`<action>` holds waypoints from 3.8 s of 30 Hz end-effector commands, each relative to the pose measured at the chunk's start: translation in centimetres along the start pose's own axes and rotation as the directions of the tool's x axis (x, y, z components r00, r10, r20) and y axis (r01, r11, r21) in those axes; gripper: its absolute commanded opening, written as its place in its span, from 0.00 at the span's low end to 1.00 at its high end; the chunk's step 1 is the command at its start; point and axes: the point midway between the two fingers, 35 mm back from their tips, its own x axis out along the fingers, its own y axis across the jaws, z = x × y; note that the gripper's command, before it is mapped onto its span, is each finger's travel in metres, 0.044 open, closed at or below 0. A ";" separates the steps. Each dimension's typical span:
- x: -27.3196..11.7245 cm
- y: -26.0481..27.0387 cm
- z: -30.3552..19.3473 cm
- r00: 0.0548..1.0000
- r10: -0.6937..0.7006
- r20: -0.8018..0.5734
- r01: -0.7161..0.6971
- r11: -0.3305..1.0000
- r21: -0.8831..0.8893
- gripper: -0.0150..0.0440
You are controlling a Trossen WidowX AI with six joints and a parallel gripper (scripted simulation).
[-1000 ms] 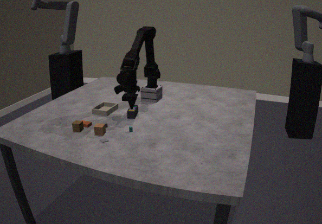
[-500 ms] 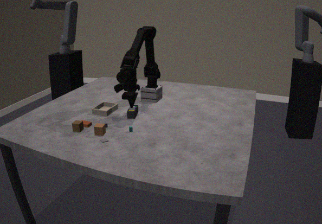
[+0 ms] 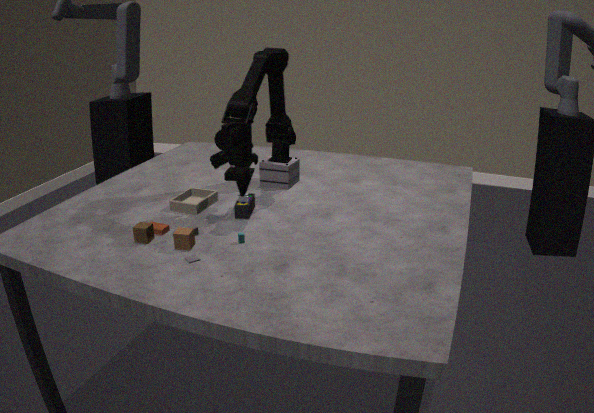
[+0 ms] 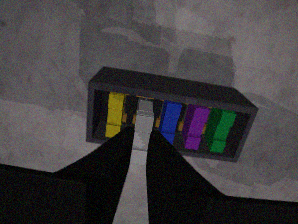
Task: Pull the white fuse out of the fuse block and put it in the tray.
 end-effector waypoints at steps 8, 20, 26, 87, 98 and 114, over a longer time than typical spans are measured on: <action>-0.7 0.0 0.0 1.000 0.005 -0.002 -0.005 1.000 -0.001 0.25; -1.3 0.0 0.0 1.000 0.005 -0.003 -0.005 1.000 0.000 0.25; -1.6 0.0 -0.1 1.000 0.005 -0.003 -0.005 1.000 0.000 0.25; -3.5 -6.4 17.2 1.000 -0.001 0.011 0.001 1.000 0.000 0.25; -1.7 -6.3 17.2 1.000 -0.001 0.011 0.001 1.000 0.000 0.25; -0.2 -6.3 17.2 1.000 0.004 0.012 -0.005 1.000 0.003 0.30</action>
